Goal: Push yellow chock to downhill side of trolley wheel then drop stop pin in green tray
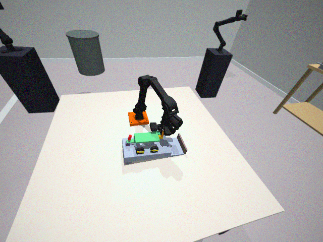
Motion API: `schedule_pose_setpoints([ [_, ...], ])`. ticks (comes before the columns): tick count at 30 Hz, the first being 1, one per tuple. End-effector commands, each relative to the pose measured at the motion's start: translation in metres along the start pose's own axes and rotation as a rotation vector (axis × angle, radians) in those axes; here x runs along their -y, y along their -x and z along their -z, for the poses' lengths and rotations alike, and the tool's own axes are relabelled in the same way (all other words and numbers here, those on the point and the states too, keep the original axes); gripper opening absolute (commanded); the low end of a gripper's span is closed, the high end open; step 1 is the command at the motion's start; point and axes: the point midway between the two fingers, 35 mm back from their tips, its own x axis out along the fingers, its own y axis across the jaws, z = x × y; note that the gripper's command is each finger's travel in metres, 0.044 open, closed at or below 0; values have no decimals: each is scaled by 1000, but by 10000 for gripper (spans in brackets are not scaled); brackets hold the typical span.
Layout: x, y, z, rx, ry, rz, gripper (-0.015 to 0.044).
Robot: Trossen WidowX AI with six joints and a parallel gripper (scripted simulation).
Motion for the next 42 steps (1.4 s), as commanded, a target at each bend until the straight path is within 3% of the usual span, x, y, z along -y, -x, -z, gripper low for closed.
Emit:
schedule_pose_setpoints([
  [1, 5, 0, 1, -1, 5, 8, 0],
  [14, 4, 0, 0, 0, 2, 0, 0],
  [22, 4, 0, 0, 0, 2, 0, 190],
  [42, 3, 57, 1, -1, 5, 8, 190],
])
